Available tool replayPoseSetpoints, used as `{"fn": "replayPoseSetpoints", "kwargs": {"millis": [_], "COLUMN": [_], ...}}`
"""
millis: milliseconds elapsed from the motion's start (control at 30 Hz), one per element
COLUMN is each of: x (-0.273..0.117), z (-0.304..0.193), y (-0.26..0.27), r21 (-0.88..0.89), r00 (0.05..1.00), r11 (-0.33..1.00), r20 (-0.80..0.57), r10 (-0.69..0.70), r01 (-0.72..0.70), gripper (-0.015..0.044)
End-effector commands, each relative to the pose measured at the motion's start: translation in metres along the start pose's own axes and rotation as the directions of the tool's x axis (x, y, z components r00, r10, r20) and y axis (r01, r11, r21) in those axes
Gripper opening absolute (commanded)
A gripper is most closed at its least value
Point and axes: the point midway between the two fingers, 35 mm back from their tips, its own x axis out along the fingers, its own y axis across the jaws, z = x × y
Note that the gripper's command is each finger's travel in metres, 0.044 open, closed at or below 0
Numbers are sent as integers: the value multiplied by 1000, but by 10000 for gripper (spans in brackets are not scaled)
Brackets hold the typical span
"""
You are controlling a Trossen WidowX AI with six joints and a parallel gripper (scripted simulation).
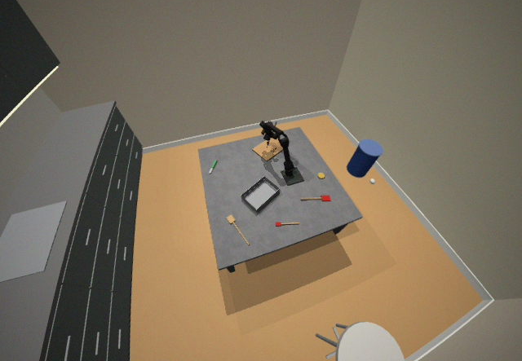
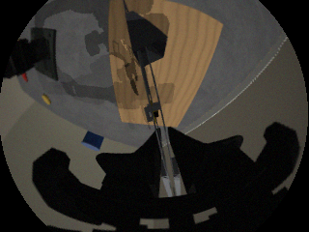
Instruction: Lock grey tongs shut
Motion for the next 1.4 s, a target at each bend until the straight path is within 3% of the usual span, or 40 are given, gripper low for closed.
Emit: {"fn": "replayPoseSetpoints", "kwargs": {"millis": [0, 467, 1367], "x": [-4, -18, 3], "z": [-3, -5, 3], "y": [1, 9, 4], "r21": [3, 48, 45], "r00": [996, 920, 914], "r11": [1000, 997, 998], "r20": [93, 386, 401], "r10": [-15, -68, -66], "r01": [15, 54, 53], "gripper": [-150, -150, -150]}}
